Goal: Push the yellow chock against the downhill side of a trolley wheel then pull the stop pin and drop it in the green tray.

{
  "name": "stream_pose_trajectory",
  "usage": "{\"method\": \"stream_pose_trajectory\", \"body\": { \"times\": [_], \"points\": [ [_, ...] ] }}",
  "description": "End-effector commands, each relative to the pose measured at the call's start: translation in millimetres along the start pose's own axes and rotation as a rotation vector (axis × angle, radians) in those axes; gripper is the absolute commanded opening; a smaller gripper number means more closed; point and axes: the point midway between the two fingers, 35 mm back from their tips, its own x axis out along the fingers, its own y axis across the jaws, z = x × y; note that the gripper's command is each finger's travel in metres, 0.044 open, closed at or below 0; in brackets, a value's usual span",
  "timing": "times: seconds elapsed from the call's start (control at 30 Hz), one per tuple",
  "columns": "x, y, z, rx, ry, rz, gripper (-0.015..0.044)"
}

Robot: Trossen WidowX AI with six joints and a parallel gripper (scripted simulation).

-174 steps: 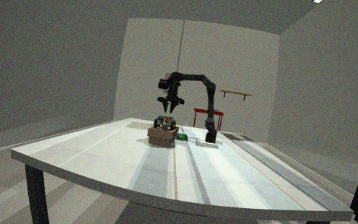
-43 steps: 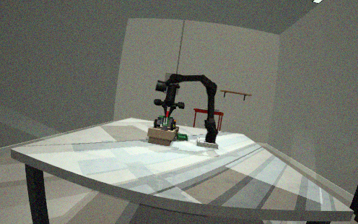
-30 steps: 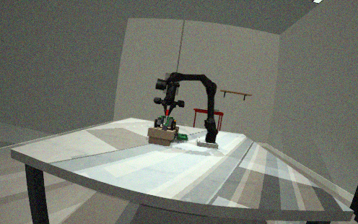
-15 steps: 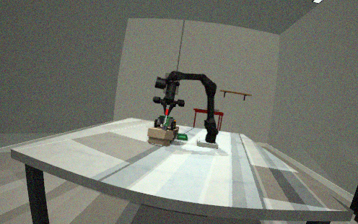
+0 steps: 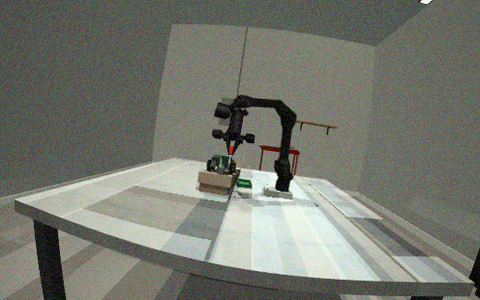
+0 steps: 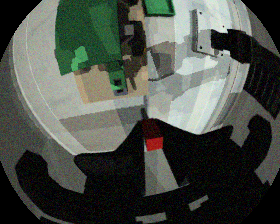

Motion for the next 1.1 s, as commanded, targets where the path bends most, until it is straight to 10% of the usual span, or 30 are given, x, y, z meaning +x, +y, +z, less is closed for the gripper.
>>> {"method": "stream_pose_trajectory", "body": {
  "times": [0.0, 1.07],
  "points": [
    [1, -13, 0, 0.003, -0.002, -0.003, 0.0],
    [-7, -45, 65, 0.004, -0.009, -0.005, 0.0]
  ]
}}
